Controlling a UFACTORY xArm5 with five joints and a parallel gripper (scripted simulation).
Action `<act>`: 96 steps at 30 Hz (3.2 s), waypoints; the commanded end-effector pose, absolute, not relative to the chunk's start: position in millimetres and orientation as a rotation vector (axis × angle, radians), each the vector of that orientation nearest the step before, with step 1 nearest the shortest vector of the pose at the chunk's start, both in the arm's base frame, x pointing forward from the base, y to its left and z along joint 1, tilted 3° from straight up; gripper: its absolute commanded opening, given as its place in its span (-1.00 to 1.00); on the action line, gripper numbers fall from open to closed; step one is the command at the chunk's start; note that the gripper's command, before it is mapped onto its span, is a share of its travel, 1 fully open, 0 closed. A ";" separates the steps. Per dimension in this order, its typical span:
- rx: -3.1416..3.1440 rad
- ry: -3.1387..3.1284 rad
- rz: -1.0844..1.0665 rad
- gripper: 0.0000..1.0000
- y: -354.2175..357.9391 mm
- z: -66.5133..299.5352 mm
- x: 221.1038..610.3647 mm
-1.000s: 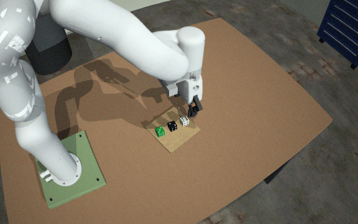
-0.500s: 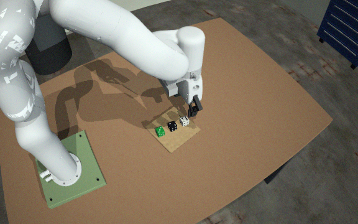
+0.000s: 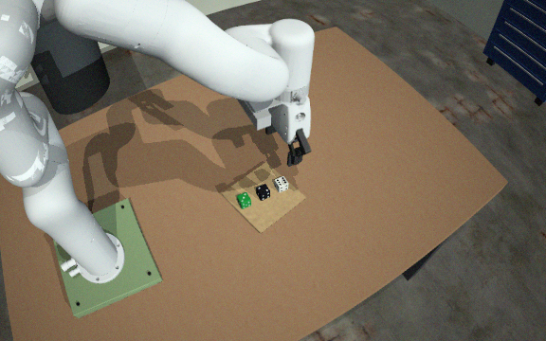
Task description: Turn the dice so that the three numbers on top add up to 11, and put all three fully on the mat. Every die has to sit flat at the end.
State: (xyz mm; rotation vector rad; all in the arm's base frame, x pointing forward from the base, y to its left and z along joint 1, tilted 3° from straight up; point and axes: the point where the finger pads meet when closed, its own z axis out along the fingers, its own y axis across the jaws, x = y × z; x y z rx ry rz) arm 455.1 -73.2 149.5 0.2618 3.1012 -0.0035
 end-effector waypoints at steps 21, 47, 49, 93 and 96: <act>0.261 3.098 -0.004 1.00 -71.8 191.1 455.0; 0.261 3.098 -0.004 1.00 -71.8 191.1 455.0; 0.261 3.098 -0.004 1.00 -71.8 191.1 455.0; 0.261 3.098 -0.004 1.00 -71.8 191.1 455.0; 0.261 3.098 -0.004 1.00 -71.8 191.1 455.0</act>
